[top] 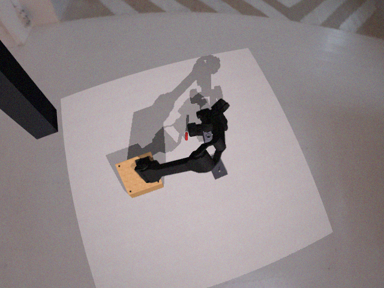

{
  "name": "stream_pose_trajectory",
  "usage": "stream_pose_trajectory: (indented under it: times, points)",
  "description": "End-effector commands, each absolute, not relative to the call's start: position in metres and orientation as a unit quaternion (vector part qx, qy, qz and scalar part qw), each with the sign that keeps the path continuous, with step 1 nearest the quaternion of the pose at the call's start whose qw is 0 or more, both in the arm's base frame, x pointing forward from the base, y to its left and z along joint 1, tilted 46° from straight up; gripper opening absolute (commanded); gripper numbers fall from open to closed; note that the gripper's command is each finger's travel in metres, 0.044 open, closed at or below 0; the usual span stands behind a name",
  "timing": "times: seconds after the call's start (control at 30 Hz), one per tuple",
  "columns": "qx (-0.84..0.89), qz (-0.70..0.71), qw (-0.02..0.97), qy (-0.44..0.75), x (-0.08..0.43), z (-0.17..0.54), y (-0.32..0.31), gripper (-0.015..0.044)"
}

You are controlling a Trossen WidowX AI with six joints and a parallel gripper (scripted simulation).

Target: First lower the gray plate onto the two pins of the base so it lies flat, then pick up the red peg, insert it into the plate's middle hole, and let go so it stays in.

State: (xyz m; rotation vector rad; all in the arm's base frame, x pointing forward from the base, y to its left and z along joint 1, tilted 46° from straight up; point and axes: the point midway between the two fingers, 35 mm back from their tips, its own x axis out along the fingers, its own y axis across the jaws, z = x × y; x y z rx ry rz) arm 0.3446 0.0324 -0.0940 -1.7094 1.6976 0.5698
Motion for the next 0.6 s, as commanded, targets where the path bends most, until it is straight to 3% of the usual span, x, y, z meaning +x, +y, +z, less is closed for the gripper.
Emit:
stream_pose_trajectory:
  times: [0.0,0.57]
  points:
    - [-0.651,0.215,0.333,0.647,0.345,-0.083,0.043,0.0]
    - [-0.651,0.213,0.331,0.649,0.333,-0.045,0.076,0.0]
